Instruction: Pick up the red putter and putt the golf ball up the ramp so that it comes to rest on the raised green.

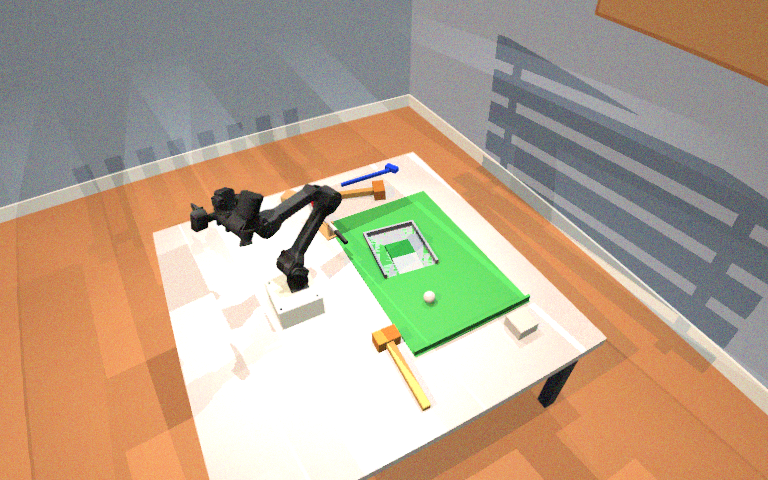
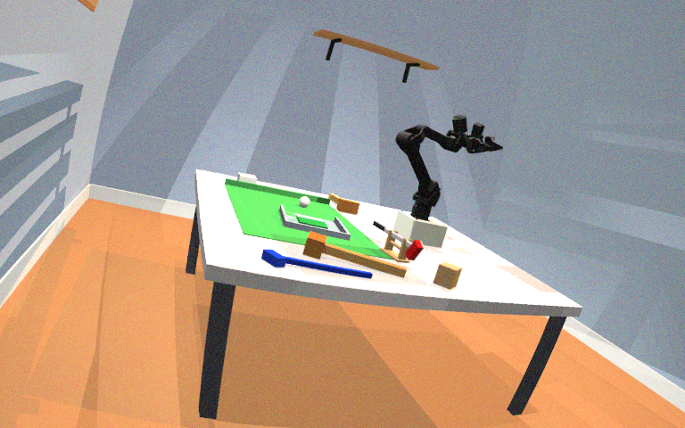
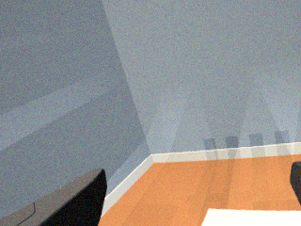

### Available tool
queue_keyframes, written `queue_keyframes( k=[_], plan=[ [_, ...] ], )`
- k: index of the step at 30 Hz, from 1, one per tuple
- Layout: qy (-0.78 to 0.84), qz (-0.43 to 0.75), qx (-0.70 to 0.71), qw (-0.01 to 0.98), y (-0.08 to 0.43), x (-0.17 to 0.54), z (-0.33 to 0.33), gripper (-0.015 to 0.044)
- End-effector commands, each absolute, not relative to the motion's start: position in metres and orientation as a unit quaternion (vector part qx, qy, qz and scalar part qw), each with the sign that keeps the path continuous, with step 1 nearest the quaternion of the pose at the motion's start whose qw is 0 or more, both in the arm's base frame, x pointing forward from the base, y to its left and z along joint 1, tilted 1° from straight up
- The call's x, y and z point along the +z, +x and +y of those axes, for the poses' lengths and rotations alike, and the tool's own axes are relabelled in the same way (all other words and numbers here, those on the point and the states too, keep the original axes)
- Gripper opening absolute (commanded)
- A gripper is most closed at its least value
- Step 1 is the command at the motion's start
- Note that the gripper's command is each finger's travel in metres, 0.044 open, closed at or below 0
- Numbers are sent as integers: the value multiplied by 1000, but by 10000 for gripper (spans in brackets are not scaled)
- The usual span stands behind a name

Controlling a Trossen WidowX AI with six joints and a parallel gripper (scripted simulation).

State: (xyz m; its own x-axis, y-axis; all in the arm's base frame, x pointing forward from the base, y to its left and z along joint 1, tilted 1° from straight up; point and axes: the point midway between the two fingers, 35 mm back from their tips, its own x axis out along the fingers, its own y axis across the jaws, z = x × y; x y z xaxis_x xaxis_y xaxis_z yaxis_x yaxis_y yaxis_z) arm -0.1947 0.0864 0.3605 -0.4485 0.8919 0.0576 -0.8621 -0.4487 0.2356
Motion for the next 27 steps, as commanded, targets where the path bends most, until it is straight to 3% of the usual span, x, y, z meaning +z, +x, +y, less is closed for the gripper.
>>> queue_keyframes(
  k=[1,14,20,23,27],
  plan=[
    [85,84,849,514,-196,361,85,426],
    [33,-77,982,167,-254,355,-79,440],
    [26,-175,984,-14,-236,339,-169,440],
    [32,-142,988,-54,-233,338,-183,440],
    [34,-201,964,-172,-201,324,-237,440]
  ],
)
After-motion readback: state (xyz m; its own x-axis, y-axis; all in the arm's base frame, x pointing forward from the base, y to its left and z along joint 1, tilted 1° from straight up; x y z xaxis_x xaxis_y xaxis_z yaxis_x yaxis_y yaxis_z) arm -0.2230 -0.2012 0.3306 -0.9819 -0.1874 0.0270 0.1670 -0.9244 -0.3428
